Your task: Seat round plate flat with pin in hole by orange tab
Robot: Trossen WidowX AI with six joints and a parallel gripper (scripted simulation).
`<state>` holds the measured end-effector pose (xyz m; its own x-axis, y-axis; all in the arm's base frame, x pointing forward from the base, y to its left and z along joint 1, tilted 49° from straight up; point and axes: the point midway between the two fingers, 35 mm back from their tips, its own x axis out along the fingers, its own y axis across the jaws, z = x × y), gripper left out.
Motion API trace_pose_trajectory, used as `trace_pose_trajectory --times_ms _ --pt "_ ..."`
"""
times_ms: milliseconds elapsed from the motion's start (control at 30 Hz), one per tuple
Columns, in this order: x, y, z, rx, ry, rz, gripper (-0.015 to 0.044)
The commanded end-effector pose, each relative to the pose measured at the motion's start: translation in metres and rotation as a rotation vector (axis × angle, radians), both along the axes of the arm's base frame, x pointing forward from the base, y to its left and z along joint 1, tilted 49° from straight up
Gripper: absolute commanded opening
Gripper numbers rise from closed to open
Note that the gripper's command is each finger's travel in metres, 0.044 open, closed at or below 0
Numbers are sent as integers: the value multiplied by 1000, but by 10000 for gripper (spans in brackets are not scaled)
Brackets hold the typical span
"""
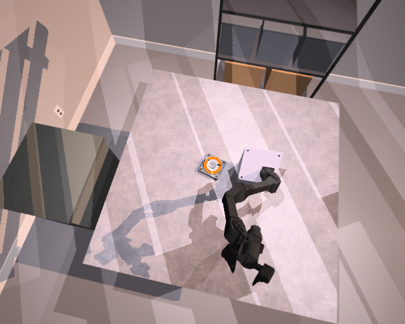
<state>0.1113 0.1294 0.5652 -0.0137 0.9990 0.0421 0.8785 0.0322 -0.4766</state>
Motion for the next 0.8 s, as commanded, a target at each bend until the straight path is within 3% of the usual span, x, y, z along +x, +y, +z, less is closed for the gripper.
trace_pose_trajectory --times_ms 0,300,467,767 --pt "-2 0 0 2 4 7 374" --pt "-63 -1 -1 -22 58 -63 137" --pt "-92 23 -16 -84 100 -172 6" --pt "-95 68 -56 -199 193 -341 0"
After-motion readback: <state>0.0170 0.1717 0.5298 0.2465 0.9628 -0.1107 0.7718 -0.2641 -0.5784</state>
